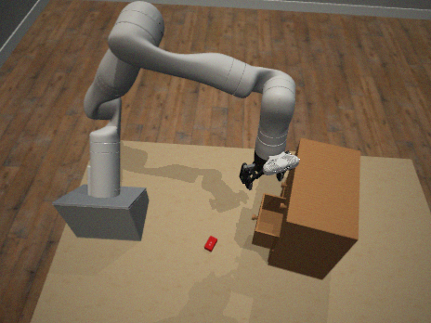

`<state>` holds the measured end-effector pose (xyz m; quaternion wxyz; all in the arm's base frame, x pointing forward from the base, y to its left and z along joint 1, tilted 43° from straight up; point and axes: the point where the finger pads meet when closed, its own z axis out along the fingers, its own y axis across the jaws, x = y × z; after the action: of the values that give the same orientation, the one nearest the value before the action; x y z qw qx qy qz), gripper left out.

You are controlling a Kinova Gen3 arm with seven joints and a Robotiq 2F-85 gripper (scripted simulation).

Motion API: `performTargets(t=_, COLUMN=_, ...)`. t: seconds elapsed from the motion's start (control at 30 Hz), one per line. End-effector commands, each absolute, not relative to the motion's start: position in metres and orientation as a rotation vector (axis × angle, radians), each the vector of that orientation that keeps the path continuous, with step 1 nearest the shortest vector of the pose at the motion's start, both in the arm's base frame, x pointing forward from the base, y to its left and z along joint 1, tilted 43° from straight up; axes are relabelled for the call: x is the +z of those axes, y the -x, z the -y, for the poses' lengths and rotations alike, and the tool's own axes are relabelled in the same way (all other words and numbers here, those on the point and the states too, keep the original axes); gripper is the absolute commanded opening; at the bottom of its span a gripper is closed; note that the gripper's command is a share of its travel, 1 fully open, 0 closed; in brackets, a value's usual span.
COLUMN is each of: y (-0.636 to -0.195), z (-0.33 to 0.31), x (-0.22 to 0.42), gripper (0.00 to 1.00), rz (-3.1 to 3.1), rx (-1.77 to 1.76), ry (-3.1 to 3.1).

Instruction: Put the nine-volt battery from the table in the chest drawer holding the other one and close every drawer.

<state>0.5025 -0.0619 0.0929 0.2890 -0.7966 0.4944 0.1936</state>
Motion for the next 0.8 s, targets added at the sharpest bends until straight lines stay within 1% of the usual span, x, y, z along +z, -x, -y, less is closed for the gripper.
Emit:
performTargets(t=0.0, y=-0.5039, z=0.0608, x=0.0925, gripper=1.00, rz=-1.326, rx=0.518, ry=2.124)
performTargets(t=0.77, y=-0.5047, z=0.0602, x=0.0917, gripper=1.00, rz=-1.336, rx=0.521, ry=2.120)
